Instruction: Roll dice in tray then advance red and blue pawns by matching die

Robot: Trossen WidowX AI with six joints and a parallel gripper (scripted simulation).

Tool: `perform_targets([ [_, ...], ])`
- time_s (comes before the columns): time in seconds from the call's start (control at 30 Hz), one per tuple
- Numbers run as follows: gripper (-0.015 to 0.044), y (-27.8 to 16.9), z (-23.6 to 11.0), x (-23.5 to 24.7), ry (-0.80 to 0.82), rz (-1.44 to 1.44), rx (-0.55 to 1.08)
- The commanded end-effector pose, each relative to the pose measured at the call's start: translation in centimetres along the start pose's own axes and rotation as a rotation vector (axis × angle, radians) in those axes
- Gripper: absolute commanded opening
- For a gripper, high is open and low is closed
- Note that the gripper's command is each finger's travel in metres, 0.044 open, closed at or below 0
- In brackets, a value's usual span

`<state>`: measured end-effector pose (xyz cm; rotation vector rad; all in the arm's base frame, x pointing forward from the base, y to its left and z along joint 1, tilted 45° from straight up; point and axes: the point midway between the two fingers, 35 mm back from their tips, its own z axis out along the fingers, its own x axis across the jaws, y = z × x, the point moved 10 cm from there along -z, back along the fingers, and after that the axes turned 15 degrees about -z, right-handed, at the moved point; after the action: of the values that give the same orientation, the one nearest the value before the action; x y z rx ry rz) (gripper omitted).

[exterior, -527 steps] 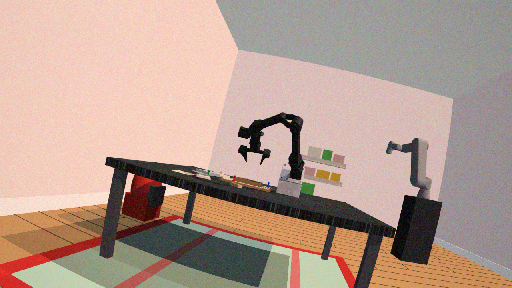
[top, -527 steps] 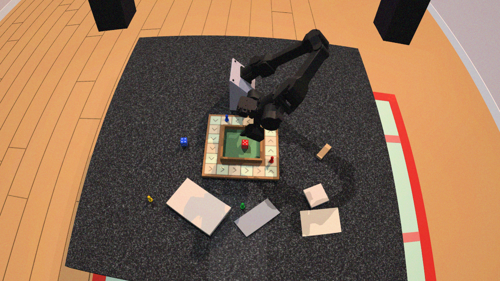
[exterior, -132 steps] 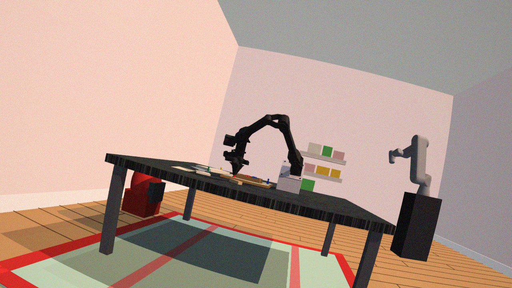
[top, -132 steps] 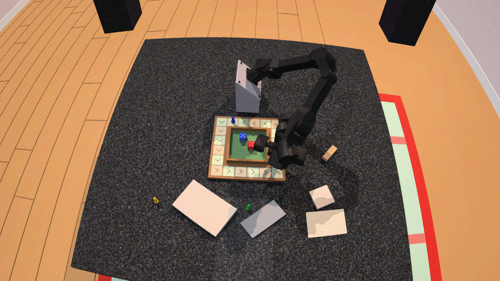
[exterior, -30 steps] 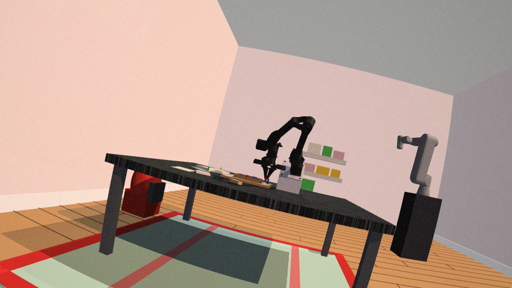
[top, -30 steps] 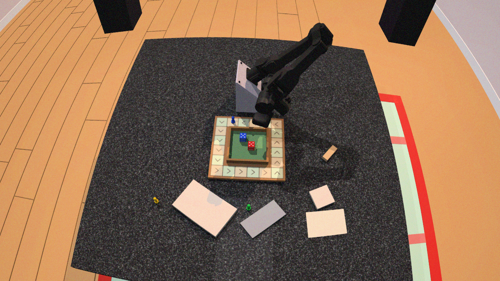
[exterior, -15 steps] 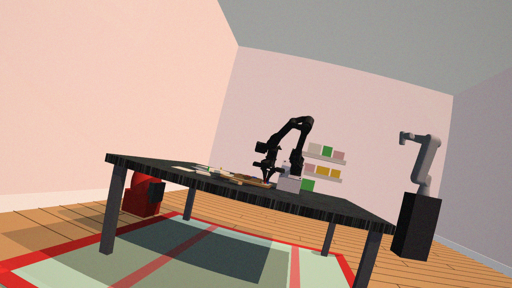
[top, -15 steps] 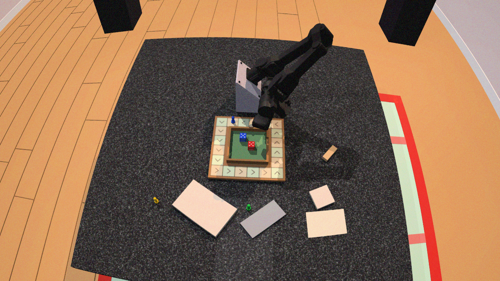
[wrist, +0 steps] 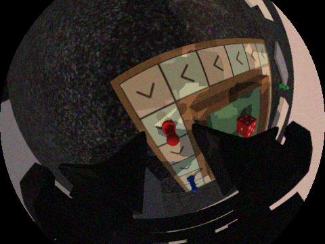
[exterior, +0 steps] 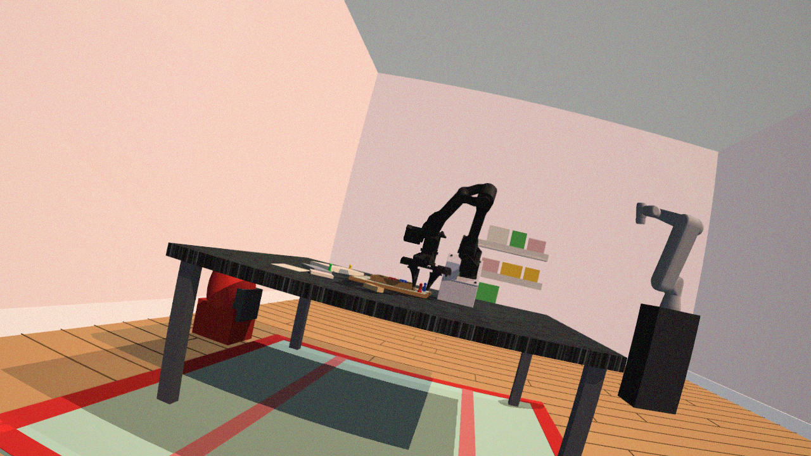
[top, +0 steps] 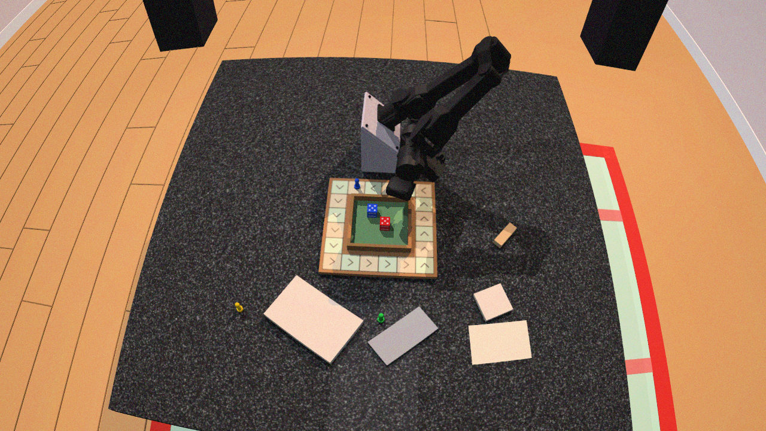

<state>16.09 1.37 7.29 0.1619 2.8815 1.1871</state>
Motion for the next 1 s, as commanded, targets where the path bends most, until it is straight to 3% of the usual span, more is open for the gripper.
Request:
perform_targets([
  [0.0, 0.0368, 0.0, 0.0, -0.1, -0.004, -0.006, 0.001],
  [0.1, 0.0440, 0.0, -0.6, -0.1, -0.003, -0.005, 0.003],
  [0.27, 0.0440, -0.1, -4.4, 0.0, 0.009, 0.006, -0.001],
  [0.43, 0.0440, -0.1, -4.6, 0.1, 0.009, 0.007, -0.002],
  [0.53, 0.0361, -1.5, -4.8, -0.5, 0.004, 0.183, 0.010],
  [0.73, 0.0204, -7.7, -5.5, -1.3, -0.010, 0.898, 0.028],
  [0.9, 0.0200, -12.8, -5.3, -0.5, -0.001, 1.464, 0.014],
  [0.97, 0.0200, -13.5, -5.2, -0.3, 0.002, 1.538, 0.010],
])
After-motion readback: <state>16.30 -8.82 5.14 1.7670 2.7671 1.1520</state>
